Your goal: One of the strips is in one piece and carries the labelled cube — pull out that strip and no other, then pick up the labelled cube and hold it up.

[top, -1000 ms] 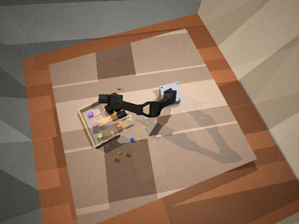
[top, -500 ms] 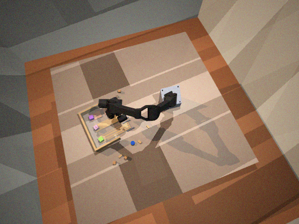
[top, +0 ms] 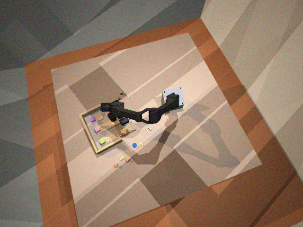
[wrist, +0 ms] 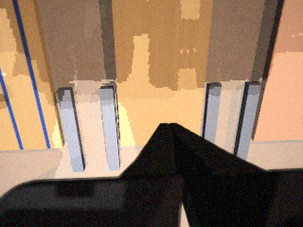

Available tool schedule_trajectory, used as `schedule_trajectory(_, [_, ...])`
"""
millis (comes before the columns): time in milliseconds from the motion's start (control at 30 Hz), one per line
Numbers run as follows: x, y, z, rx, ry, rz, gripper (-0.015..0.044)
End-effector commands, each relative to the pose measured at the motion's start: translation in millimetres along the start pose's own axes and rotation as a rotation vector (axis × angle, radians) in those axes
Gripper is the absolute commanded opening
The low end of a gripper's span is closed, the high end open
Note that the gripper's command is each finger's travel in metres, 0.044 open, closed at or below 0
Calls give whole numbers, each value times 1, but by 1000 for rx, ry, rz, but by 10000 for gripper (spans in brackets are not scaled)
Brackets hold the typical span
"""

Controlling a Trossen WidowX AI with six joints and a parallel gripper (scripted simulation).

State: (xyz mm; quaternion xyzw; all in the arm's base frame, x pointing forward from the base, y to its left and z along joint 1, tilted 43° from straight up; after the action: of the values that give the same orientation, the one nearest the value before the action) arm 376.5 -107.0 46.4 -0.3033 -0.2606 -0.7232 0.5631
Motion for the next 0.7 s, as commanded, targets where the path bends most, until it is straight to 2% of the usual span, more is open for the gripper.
schedule_trajectory(0, [-9, -1, 0, -5, 2, 2, 0])
schedule_trajectory(667, [-37, -3, -2, -5, 5, 2, 0])
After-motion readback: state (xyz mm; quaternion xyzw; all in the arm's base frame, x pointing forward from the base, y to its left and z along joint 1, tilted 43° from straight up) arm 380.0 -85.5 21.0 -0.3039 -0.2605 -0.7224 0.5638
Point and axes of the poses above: the point midway between the two fingers, 35 mm back from their tips, its own x axis back along the fingers, its own z axis across the jaws, y = z × x, the point moved 8 cm from there along x, back along the fingers, and after that the axes turned 13 degrees about -x, right-handed, at the moved point
